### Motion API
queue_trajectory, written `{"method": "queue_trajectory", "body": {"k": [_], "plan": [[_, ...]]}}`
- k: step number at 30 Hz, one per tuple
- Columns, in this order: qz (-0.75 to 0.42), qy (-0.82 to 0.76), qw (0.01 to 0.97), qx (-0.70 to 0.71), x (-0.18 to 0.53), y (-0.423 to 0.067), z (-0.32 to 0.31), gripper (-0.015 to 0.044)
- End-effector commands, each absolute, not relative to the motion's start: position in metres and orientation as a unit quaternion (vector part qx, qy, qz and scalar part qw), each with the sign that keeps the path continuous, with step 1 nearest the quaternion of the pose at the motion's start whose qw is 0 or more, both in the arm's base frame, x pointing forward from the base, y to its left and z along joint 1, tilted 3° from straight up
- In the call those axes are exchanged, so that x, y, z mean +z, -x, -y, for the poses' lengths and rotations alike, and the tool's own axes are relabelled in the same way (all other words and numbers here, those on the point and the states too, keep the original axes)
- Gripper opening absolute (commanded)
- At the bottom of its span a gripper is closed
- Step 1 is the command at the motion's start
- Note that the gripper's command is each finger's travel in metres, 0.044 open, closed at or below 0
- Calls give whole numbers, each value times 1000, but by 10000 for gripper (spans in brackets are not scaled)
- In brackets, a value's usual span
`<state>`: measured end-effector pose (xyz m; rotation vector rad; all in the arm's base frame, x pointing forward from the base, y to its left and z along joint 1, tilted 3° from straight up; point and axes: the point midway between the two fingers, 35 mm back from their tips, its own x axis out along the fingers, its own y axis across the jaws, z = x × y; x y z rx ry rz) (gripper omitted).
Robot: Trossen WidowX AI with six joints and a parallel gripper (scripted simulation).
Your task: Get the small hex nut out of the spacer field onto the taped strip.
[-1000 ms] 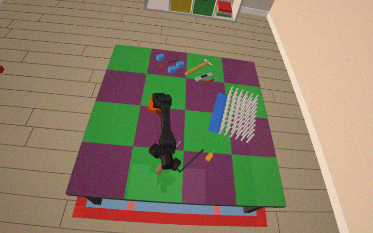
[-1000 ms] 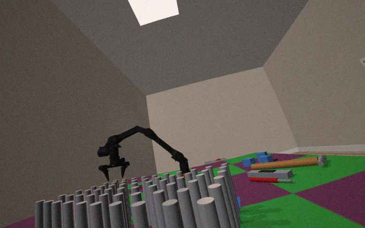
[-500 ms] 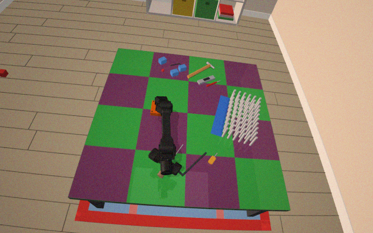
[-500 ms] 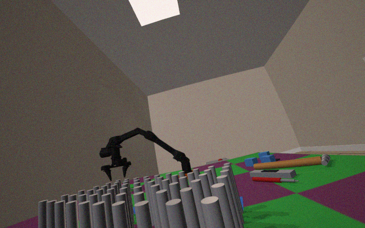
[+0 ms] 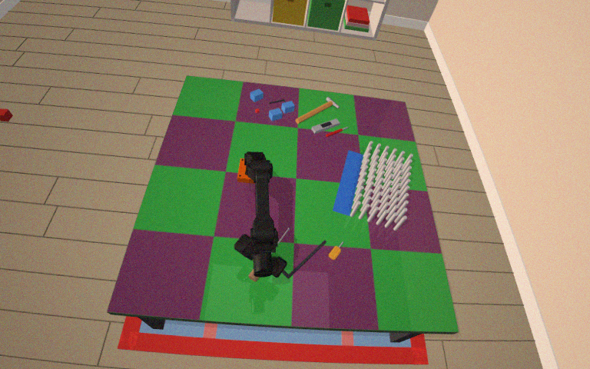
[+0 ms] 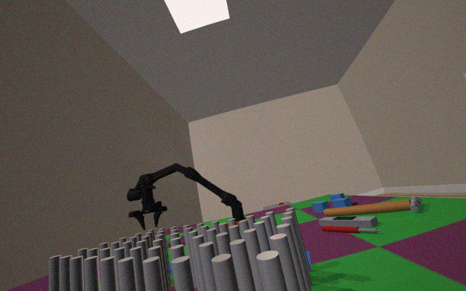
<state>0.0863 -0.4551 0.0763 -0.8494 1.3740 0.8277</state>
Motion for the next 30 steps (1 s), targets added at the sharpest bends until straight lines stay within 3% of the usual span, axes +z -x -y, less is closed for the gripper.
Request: {"method": "queue_trajectory", "body": {"k": [1, 30], "plan": [[-594, 371, 616, 361, 77, -87, 455, 280], [-594, 371, 616, 361, 37, -89, 457, 280]]}}
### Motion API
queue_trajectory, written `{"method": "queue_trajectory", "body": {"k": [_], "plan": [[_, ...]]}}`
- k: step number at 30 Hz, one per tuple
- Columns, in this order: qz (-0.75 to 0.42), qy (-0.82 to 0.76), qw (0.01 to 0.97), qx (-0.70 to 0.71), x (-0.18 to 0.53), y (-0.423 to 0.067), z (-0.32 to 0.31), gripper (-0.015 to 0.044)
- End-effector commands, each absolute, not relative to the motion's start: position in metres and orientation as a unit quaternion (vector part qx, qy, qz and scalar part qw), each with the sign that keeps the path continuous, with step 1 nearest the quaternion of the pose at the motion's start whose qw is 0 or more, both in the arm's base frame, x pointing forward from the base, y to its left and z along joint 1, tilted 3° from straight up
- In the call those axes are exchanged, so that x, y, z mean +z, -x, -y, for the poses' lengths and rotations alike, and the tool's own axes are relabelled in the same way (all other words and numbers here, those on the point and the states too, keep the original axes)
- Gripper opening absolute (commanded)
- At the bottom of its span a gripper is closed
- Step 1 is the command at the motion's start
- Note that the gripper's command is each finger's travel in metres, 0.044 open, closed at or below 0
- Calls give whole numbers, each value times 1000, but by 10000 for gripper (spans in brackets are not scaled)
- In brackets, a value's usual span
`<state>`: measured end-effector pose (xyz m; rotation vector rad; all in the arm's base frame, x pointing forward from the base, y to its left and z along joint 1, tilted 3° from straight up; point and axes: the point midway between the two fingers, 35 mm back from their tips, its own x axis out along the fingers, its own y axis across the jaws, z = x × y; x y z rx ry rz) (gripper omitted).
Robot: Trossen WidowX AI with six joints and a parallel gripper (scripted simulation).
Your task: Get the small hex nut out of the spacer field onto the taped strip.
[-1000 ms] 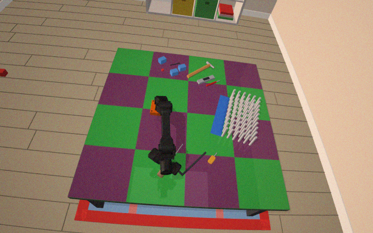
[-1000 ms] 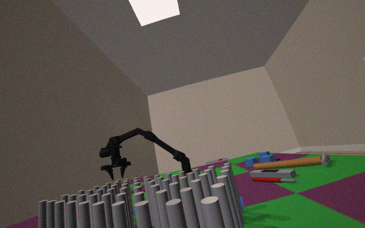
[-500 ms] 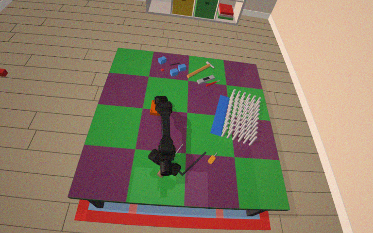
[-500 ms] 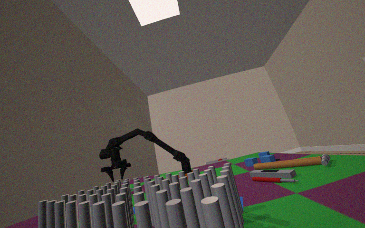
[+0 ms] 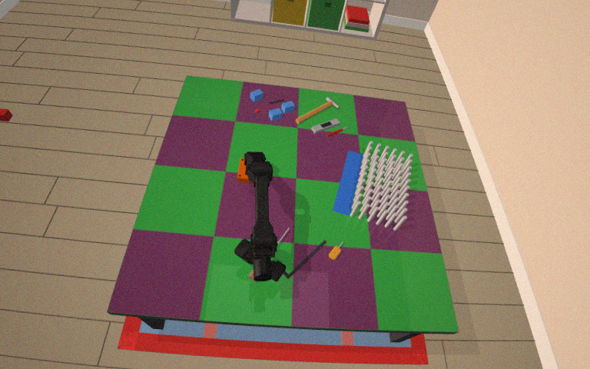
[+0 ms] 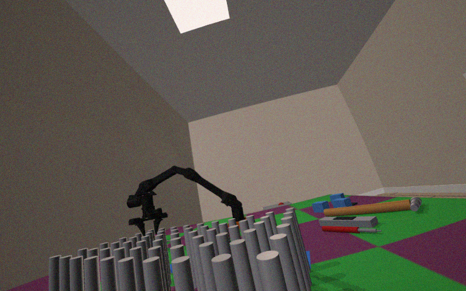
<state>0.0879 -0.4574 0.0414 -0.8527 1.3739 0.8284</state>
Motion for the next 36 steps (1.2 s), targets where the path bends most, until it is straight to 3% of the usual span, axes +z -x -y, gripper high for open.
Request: {"method": "queue_trajectory", "body": {"k": [1, 20, 23, 32, 36], "plan": [[-594, 371, 616, 361, 35, -89, 457, 280], [-594, 371, 616, 361, 7, -89, 455, 280], [-594, 371, 616, 361, 7, -89, 455, 201], [-594, 371, 616, 361, 7, -89, 455, 141], [-594, 371, 616, 361, 20, -89, 456, 36]]}}
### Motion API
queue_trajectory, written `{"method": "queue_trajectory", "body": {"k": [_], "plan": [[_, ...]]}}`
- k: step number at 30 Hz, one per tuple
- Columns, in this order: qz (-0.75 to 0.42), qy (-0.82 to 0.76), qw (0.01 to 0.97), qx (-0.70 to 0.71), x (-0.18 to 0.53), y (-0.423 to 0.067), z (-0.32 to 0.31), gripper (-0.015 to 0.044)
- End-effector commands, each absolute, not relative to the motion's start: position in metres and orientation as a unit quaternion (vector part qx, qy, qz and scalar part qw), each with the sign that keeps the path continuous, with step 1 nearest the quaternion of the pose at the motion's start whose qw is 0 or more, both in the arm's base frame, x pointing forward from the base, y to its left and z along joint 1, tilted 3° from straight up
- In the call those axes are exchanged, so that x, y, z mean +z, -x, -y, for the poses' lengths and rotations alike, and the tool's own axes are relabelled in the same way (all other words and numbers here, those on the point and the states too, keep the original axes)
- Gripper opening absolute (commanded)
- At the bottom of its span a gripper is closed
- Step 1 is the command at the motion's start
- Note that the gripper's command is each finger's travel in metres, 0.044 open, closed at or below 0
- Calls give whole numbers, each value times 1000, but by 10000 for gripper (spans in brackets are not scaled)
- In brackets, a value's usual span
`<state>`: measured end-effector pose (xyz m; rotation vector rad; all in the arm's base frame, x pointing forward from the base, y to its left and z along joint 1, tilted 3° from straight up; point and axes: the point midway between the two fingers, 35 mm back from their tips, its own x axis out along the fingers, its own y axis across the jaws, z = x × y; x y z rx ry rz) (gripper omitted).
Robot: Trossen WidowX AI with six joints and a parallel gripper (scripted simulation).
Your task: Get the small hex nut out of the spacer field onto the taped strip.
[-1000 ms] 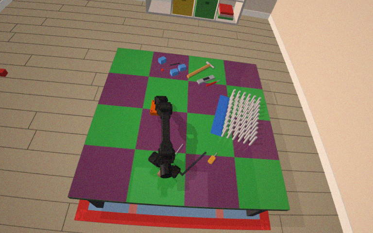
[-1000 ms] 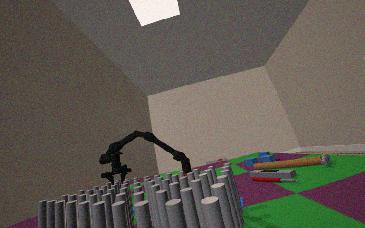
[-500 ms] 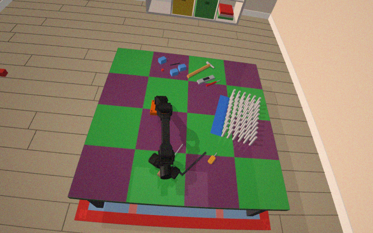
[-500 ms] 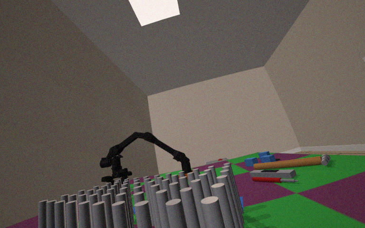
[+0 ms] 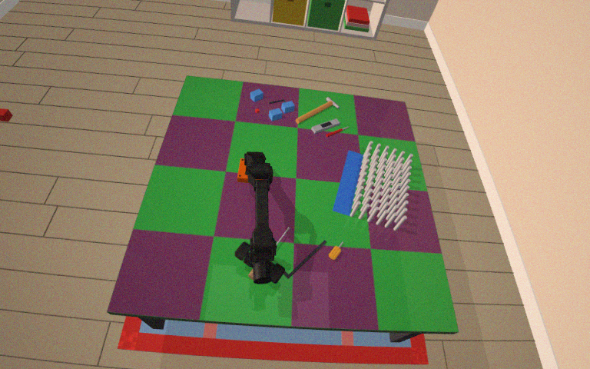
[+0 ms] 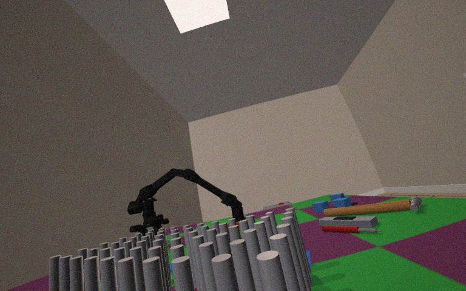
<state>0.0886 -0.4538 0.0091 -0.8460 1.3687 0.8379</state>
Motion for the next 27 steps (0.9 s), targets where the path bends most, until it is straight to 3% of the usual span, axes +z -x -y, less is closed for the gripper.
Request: {"method": "queue_trajectory", "body": {"k": [1, 14, 27], "plan": [[-594, 370, 616, 361, 26, -89, 456, 10], [-599, 363, 619, 355, 67, -87, 455, 0], [-661, 219, 684, 216, 65, -87, 455, 0]]}}
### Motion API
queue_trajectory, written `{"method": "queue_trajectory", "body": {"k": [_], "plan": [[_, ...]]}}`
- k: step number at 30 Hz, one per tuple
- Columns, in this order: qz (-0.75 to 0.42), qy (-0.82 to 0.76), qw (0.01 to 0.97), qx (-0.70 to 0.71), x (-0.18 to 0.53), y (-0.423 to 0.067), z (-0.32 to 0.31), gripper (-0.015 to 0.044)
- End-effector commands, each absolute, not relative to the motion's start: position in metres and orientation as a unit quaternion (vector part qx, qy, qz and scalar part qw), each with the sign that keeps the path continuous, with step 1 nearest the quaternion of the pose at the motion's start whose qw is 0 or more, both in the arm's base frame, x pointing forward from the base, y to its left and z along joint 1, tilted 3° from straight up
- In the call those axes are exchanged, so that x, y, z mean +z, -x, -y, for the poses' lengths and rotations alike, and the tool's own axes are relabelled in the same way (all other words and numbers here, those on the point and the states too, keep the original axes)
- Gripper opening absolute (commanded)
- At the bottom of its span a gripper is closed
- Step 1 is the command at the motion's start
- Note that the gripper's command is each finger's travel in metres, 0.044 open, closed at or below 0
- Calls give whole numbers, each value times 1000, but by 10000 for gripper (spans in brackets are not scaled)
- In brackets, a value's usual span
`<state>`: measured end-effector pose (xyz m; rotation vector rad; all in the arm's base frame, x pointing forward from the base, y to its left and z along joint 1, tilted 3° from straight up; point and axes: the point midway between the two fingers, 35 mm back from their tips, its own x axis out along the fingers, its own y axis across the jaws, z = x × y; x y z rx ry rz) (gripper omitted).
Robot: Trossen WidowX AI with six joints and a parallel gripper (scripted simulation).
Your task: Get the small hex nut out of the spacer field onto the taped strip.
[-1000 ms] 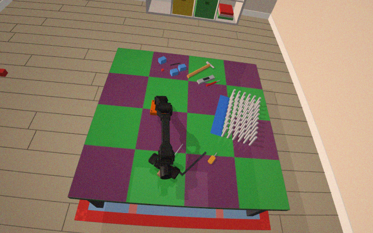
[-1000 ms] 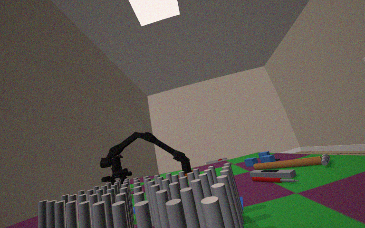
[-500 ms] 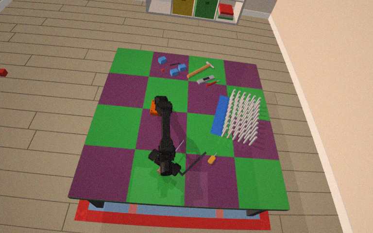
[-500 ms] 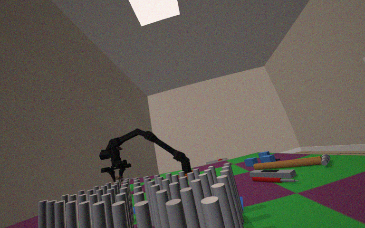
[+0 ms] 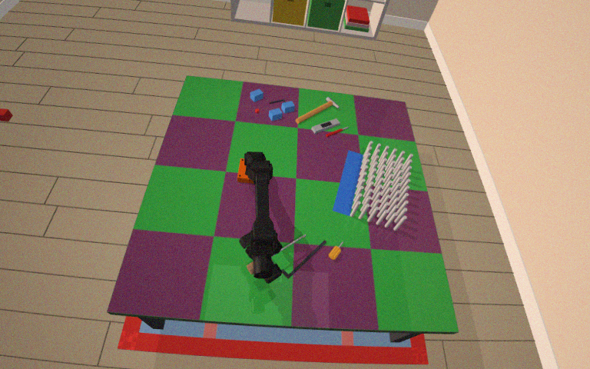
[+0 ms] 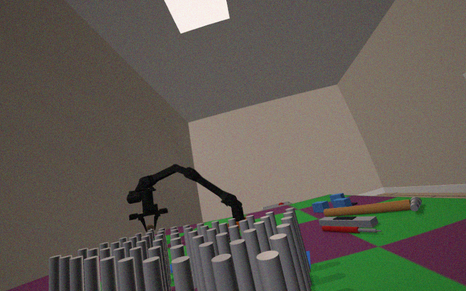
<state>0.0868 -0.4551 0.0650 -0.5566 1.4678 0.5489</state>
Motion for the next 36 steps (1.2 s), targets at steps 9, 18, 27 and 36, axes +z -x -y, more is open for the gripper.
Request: {"method": "queue_trajectory", "body": {"k": [9, 18, 27, 36], "plan": [[-686, 111, 710, 112, 64, -87, 455, 0], [-695, 1, 719, 5, 63, -87, 455, 0], [-687, -110, 711, -101, 63, -87, 455, 0], [-674, -177, 698, -165, 62, -87, 455, 0]]}}
